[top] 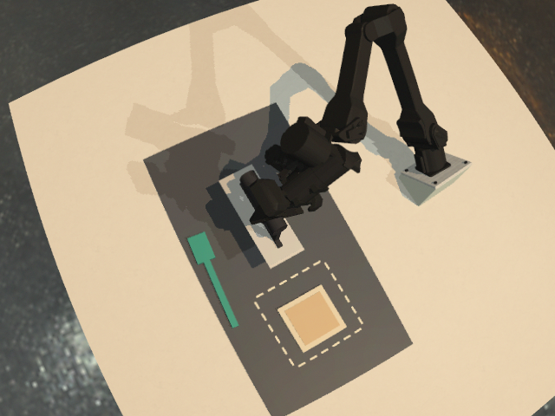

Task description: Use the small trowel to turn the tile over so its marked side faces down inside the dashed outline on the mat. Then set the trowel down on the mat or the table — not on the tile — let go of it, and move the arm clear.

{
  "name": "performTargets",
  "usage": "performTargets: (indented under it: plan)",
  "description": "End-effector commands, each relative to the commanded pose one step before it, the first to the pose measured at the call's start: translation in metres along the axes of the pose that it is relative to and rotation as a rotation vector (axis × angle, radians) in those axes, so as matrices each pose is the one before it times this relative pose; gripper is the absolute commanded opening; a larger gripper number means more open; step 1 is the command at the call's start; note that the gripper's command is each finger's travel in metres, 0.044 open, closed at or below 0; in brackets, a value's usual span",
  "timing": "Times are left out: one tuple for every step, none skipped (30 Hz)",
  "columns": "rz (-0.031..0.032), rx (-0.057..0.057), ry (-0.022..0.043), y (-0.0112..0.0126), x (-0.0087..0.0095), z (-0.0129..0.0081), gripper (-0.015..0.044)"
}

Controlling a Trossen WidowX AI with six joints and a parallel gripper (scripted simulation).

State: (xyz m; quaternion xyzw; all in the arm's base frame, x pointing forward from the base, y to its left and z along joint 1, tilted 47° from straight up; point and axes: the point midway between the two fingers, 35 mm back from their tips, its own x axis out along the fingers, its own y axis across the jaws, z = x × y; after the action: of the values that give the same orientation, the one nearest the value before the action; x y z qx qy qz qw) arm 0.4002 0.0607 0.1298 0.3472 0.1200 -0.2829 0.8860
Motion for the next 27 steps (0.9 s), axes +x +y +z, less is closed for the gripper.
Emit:
performTargets:
  plan:
    - [0.00909,-0.0027,0.00465,0.00311,-0.00106,-0.0005,0.0]
    - [0.0,0.0,0.0,0.0,0.0,0.0,0.0]
    - [0.0,0.0,0.0,0.0,0.0,0.0,0.0]
    - [0.0,0.0,0.0,0.0,0.0,0.0,0.0]
    - [0.0,0.0,0.0,0.0,0.0,0.0,0.0]
    - [0.0,0.0,0.0,0.0,0.0,0.0,0.0]
    - [0.0,0.0,0.0,0.0,0.0,0.0,0.0]
    - [0.0,0.0,0.0,0.0,0.0,0.0,0.0]
    - [0.0,0.0,0.0,0.0,0.0,0.0,0.0]
    - [0.0,0.0,0.0,0.0,0.0,0.0,0.0]
    - [0.0,0.0,0.0,0.0,0.0,0.0,0.0]
    - [0.0,0.0,0.0,0.0,0.0,0.0,0.0]
    - [0.0,0.0,0.0,0.0,0.0,0.0,0.0]
    - [0.0,0.0,0.0,0.0,0.0,0.0,0.0]
    - [-0.0005,0.0002,-0.00026,-0.00017,0.00006,0.00003,0.0]
    - [-0.00151,0.0005,-0.00077,-0.00051,0.00017,0.00009,0.0]
    - [-0.00251,0.0008,-0.00128,-0.00086,0.00028,0.00014,0.0]
    - [-0.00251,0.0008,-0.00129,-0.00085,0.00028,0.00014,0.0]
    - [-0.0015,0.0005,-0.00077,-0.00051,0.00017,0.00009,0.0]
    - [-0.0005,0.0002,-0.00026,-0.00017,0.00006,0.00003,0.0]
    - [-0.00041,-0.0001,-0.00007,-0.0001,0.00007,0.00005,0.0]
    - [-0.00041,-0.0001,-0.00007,-0.0001,0.00007,0.00005,0.0]
    - [0.0,0.0,0.0,0.0,0.0,0.0,0.0]
    - [-0.00074,-0.0013,0.00022,-0.00001,0.0002,0.00026,0.0]
    - [-0.00222,-0.0038,0.00068,-0.00004,0.00061,0.00079,0.0]
    - [-0.0037,-0.0063,0.00115,-0.00007,0.00101,0.00132,0.0]
    - [-0.00517,-0.0088,0.00167,-0.00012,0.0014,0.00187,0.0]
